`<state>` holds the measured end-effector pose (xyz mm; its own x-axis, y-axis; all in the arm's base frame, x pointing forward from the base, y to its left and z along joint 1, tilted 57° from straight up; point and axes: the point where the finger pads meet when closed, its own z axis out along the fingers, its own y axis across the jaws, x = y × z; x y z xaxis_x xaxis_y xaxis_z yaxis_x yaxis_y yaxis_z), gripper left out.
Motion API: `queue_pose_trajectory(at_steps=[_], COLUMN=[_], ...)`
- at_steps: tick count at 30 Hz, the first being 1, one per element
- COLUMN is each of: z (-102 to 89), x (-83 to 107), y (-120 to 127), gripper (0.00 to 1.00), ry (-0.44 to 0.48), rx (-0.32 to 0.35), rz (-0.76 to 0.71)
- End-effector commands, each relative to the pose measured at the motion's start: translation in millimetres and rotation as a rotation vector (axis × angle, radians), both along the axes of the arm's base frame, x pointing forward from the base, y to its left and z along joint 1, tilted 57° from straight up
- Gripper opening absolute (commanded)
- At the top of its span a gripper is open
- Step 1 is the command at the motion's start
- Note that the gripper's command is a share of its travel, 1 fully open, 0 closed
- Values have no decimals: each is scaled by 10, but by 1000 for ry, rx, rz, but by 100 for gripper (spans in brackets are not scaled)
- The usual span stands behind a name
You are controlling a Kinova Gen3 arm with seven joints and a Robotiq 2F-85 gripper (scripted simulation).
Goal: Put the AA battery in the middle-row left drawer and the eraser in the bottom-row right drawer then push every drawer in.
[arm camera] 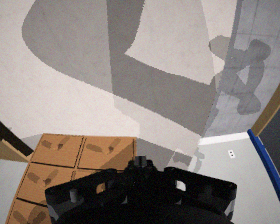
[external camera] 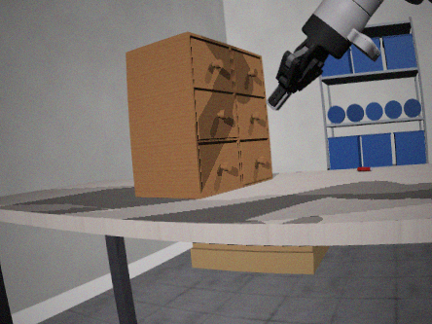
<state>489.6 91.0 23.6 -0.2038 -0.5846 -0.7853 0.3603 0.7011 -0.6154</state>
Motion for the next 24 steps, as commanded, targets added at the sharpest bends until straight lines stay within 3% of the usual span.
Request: queue_pose_trajectory(at_steps=[1, 24], z=[116, 136], x=[18, -294], y=[96, 272], gripper=[0, 0], ry=[0, 243], rx=[35, 159], rz=[-11, -217])
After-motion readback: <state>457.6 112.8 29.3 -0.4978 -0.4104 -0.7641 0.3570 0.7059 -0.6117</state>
